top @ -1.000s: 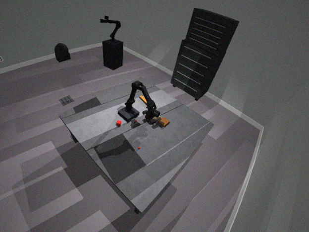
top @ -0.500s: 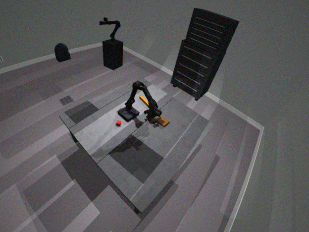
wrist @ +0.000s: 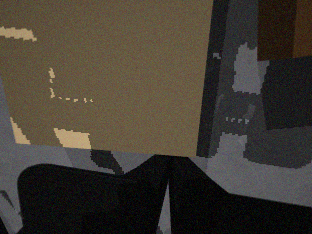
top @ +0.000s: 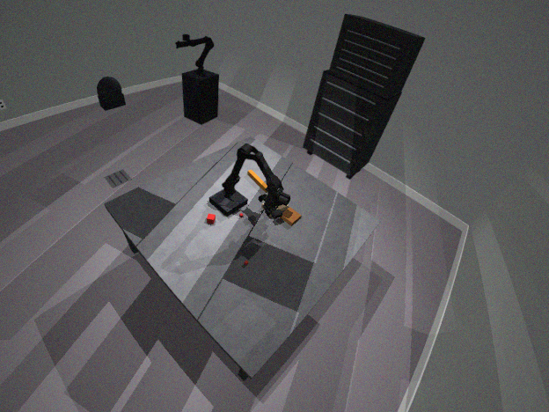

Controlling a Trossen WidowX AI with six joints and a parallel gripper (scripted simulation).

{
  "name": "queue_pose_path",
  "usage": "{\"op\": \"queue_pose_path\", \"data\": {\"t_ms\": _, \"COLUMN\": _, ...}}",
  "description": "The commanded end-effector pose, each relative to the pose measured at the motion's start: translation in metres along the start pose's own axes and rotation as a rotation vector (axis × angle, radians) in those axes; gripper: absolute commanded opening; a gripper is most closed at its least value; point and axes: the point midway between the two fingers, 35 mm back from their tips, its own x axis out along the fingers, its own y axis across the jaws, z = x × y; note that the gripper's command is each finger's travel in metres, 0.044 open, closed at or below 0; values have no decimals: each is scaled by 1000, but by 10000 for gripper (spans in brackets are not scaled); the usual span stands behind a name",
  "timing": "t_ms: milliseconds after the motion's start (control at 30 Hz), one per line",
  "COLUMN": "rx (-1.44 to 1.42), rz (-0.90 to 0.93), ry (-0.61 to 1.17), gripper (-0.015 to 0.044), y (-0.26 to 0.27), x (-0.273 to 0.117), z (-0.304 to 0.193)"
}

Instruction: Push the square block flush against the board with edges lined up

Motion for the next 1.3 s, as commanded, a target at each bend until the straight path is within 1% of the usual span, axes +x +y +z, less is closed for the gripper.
{"op": "queue_pose_path", "data": {"t_ms": 0, "rx": 0, "rz": 3, "ry": -5, "gripper": 0, "y": 1, "x": 1, "z": 8}}
{"op": "queue_pose_path", "data": {"t_ms": 667, "rx": 0, "rz": 3, "ry": -7, "gripper": 0, "y": 2, "x": 0, "z": 34}}
{"op": "queue_pose_path", "data": {"t_ms": 1267, "rx": 0, "rz": 3, "ry": -5, "gripper": 0, "y": 0, "x": 1, "z": 8}}
